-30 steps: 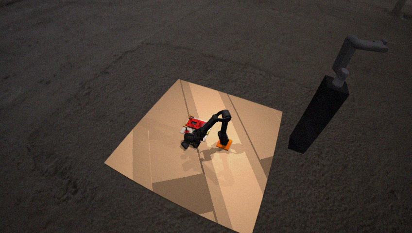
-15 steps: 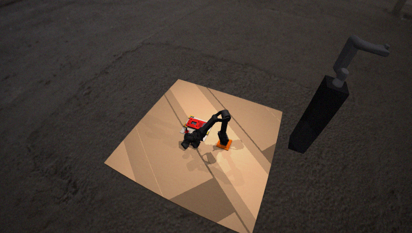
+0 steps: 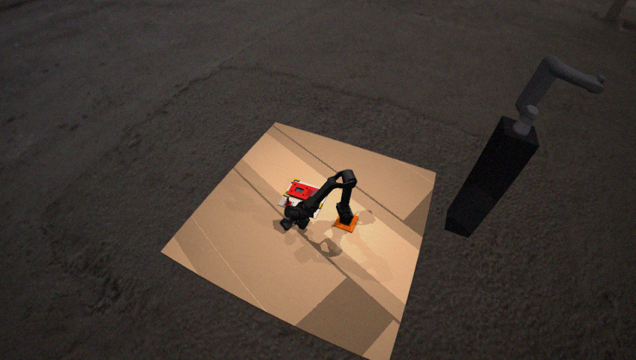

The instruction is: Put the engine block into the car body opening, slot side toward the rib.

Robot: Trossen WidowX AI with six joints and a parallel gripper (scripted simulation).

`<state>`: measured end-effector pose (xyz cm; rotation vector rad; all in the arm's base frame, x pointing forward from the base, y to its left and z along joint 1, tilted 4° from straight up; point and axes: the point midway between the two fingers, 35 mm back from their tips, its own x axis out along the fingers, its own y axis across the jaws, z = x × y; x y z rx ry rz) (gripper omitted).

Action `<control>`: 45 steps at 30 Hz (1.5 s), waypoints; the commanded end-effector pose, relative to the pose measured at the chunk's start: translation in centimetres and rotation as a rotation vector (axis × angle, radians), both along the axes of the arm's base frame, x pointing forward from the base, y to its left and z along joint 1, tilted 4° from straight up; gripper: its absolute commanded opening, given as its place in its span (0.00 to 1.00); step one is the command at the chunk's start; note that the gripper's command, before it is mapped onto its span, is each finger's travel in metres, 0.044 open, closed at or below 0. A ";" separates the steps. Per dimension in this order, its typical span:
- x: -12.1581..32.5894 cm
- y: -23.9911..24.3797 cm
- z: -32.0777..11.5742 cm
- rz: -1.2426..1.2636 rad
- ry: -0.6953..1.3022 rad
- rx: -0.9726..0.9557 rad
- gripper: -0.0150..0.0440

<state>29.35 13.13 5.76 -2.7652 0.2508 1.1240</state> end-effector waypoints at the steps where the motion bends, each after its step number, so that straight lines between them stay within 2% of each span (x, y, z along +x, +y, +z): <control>1: -0.7 0.2 1.0 -0.004 -0.001 0.004 1.00; 9: -3.0 0.5 3.0 -0.004 0.002 0.004 1.00; 31: -2.8 0.6 2.7 0.004 0.011 0.003 1.00; 45: -0.8 0.4 3.6 0.034 0.439 0.059 1.00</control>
